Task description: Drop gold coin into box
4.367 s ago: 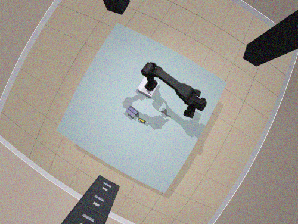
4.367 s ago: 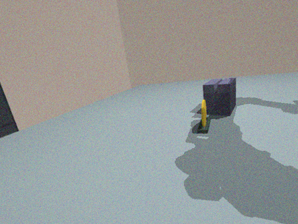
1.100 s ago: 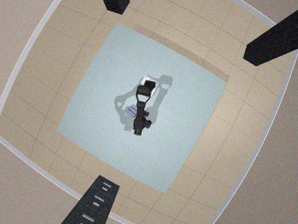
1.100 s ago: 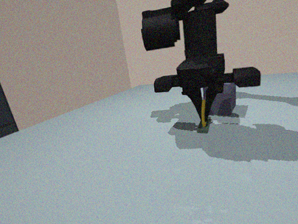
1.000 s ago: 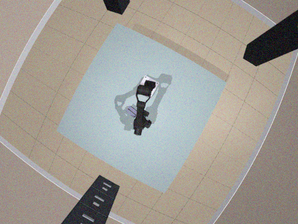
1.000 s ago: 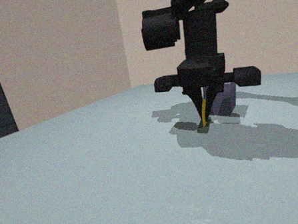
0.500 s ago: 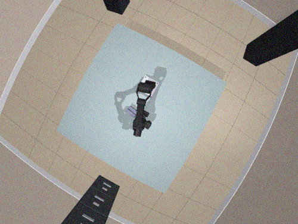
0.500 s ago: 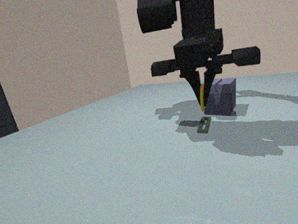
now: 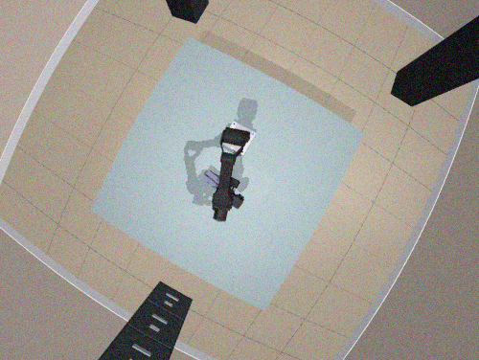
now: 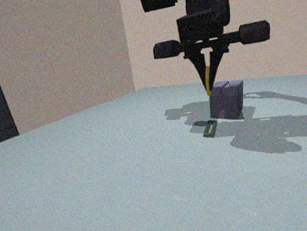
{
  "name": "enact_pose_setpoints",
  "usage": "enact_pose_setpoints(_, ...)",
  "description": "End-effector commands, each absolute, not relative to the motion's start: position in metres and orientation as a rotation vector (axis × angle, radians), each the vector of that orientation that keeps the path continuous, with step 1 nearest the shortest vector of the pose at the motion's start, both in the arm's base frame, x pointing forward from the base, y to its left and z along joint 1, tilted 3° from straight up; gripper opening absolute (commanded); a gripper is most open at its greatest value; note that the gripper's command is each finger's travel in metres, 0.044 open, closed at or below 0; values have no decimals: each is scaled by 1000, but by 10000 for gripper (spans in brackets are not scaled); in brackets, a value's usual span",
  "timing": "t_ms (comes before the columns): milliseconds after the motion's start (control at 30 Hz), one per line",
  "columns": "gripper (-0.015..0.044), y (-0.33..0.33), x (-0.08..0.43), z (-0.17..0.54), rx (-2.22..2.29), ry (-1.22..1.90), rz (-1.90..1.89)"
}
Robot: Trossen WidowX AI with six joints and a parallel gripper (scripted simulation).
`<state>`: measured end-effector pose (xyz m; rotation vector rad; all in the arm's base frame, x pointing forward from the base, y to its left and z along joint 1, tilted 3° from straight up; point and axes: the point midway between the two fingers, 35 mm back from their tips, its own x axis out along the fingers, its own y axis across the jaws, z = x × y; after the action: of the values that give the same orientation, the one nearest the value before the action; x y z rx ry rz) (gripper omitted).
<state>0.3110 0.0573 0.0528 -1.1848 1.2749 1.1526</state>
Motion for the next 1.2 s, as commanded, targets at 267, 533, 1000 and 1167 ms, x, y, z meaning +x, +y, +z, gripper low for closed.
enact_pose_setpoints(267,0,58,310,76,-1172,1276,1128)
enact_pose_setpoints(533,0,63,300,76,-1052,1341,1006)
enact_pose_setpoints(1000,0,32,298,78,-1052,1342,1003)
enact_pose_setpoints(1167,0,19,296,78,-1053,1343,1003)
